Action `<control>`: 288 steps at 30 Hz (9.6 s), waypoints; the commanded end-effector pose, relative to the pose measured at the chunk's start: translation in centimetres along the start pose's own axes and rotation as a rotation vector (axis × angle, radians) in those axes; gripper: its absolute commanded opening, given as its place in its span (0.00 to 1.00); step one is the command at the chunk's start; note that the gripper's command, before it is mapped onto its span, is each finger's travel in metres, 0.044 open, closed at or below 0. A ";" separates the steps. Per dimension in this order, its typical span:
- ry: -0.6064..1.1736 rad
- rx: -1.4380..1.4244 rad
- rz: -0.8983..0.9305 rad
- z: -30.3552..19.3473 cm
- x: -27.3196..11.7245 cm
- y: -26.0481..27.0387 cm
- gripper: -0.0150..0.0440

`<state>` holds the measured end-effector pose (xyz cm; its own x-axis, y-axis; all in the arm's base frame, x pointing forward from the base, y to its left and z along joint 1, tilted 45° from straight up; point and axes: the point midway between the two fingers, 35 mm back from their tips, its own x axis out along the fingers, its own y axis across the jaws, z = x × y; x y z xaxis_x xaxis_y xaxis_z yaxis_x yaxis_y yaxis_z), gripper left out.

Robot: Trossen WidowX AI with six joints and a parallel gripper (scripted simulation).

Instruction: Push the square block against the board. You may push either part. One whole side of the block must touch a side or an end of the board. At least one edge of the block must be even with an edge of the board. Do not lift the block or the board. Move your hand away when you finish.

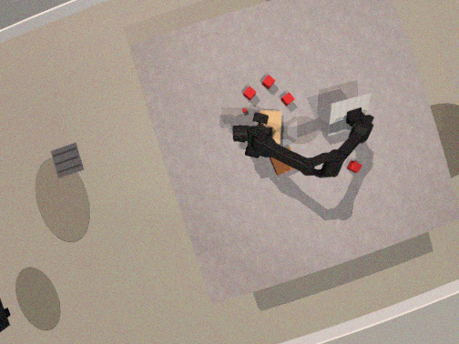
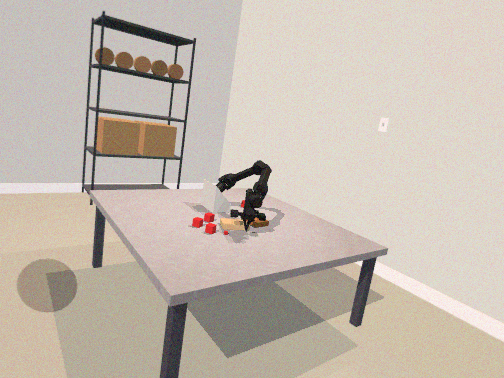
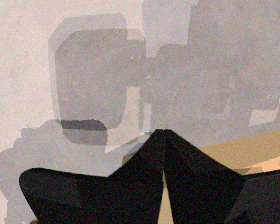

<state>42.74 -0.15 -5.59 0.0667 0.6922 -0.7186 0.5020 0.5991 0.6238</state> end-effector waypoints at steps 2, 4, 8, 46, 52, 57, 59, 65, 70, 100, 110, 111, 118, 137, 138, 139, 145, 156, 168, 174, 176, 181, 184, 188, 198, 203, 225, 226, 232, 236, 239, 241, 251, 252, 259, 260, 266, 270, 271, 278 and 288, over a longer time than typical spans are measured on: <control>0.003 0.004 0.004 -1.1 0.0 0.1 0.25; 0.003 0.005 0.004 -1.3 0.0 0.1 0.25; 0.004 0.005 0.004 -1.9 0.0 0.0 0.25; 0.006 0.007 0.003 -7.0 0.0 -1.2 0.25; 0.006 0.007 0.003 -6.2 0.0 -1.2 0.25; 0.005 0.006 0.003 -5.3 0.0 -1.1 0.25; 0.005 0.006 0.003 -5.0 0.0 -1.1 0.25; 0.005 0.006 0.003 -4.0 0.0 -1.0 0.25; 0.004 0.005 0.003 -3.2 0.0 -1.0 0.25; -0.006 -0.137 -0.013 -4.4 -6.0 -6.5 0.25; 0.005 -0.463 -0.011 -12.7 -5.7 -16.0 0.25; 0.006 -0.490 -0.008 -13.5 -5.6 -16.5 0.25; 0.007 -0.514 -0.006 -14.2 -5.5 -17.0 0.25; 0.008 -0.514 -0.002 -14.2 0.1 -16.9 0.25; 0.008 -0.514 -0.003 -14.1 0.1 -16.8 0.25; 0.007 -0.514 -0.003 -14.0 0.1 -16.8 0.25; 0.007 -0.514 -0.003 -13.1 0.0 -16.4 0.25; 0.006 -0.515 -0.004 -11.4 0.0 -15.6 0.25; 0.005 -0.515 -0.004 -10.3 0.0 -14.9 0.25; 0.005 -0.515 -0.004 -11.0 0.0 -15.4 0.25; 0.005 -0.515 -0.005 -11.3 0.0 -15.6 0.25; 0.006 -0.514 -0.005 -12.0 0.0 -16.0 0.25; 0.006 -0.514 -0.005 -12.4 0.0 -16.3 0.25; 0.006 -0.514 -0.005 -13.0 0.0 -16.6 0.25; 0.007 -0.514 -0.004 -14.5 0.1 -17.4 0.25; 0.012 -0.508 0.000 -14.3 -1.0 -17.3 0.25; 0.008 -0.640 -0.002 -15.0 -5.4 -11.8 0.25; 0.008 -0.640 -0.002 -15.0 -5.4 -11.8 0.25; 0.009 -0.640 0.002 -15.1 0.1 -11.7 0.25; 0.009 -0.640 0.002 -15.1 0.1 -11.7 0.25; 0.009 -0.640 0.002 -15.0 0.1 -11.7 0.25; 0.009 -0.640 0.002 -14.9 0.1 -11.6 0.25; 0.008 -0.641 0.001 -13.5 0.1 -10.7 0.25; 0.008 -0.641 0.001 -13.4 0.1 -10.7 0.25; 0.007 -0.641 0.001 -12.4 0.1 -10.0 0.25; 0.007 -0.641 0.001 -12.3 0.1 -9.9 0.25; 0.007 -0.642 0.001 -11.5 0.1 -9.3 0.25; 0.007 -0.642 0.001 -11.0 0.1 -8.8 0.25; 0.006 -0.642 0.002 -10.9 0.1 -8.7 0.25; 0.006 -0.643 0.002 -10.0 0.1 -7.9 0.25; 0.006 -0.642 0.002 -10.7 0.1 -8.6 0.25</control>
<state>29.73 -0.82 -7.64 0.0585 0.6924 -0.7192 -0.1162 0.7202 0.6840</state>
